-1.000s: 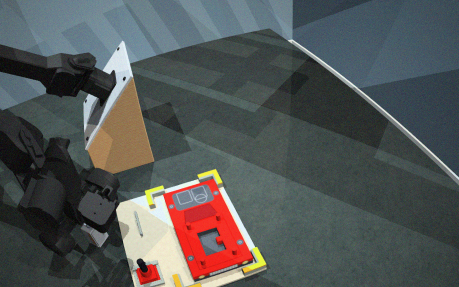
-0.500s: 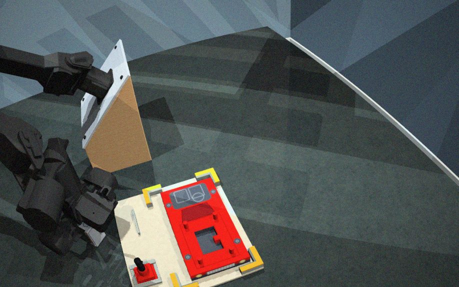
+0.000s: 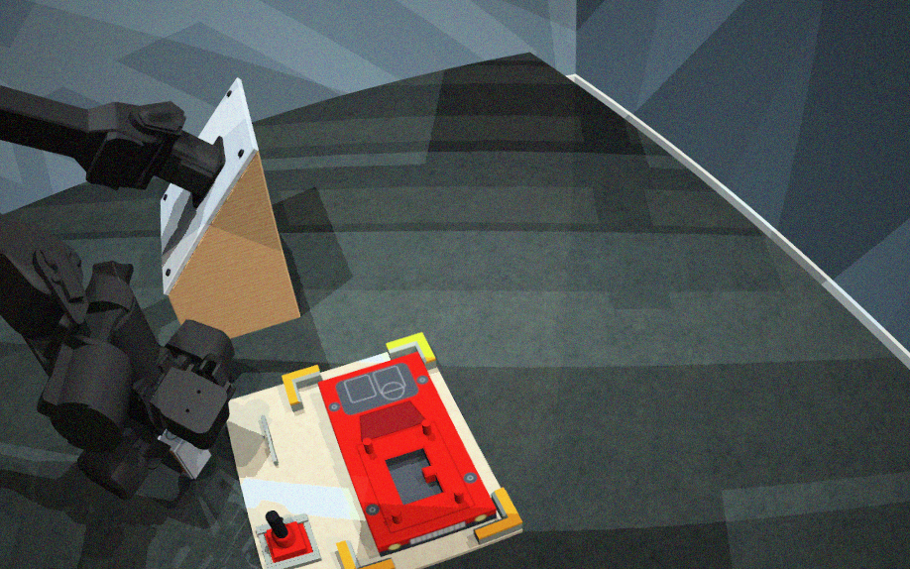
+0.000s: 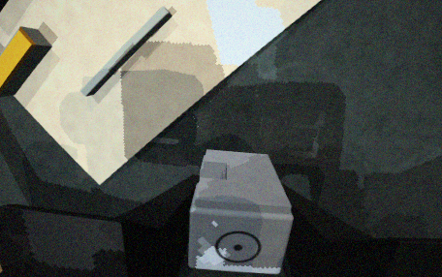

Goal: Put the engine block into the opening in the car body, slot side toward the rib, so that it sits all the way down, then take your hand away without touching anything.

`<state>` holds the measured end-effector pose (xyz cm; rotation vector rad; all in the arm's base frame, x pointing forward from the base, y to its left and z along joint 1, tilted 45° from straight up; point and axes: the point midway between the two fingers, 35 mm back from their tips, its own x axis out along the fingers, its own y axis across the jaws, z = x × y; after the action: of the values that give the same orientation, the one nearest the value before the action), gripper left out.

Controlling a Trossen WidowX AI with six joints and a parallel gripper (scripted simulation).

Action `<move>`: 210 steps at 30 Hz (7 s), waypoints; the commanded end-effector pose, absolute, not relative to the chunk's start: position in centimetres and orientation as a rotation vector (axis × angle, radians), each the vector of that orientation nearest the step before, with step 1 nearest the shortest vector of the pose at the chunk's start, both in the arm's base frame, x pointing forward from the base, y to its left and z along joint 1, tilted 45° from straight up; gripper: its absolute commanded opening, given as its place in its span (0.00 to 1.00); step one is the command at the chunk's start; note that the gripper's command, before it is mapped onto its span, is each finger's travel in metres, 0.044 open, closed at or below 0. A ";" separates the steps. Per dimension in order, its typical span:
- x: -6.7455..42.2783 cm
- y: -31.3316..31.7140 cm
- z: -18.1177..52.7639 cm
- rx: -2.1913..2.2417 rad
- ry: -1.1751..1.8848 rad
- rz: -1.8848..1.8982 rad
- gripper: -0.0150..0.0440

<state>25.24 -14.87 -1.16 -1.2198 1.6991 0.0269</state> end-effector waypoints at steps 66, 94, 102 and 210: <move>24.6 -6.9 6.4 -0.612 1.461 -0.597 0.25; 24.6 -7.2 6.0 0.157 0.992 -1.189 0.25; 24.6 -7.3 5.9 0.377 0.823 -1.323 0.25; 25.1 -15.6 -2.3 1.216 0.002 -1.672 0.52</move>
<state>25.10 -15.58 -2.32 1.2145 0.0025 -1.6719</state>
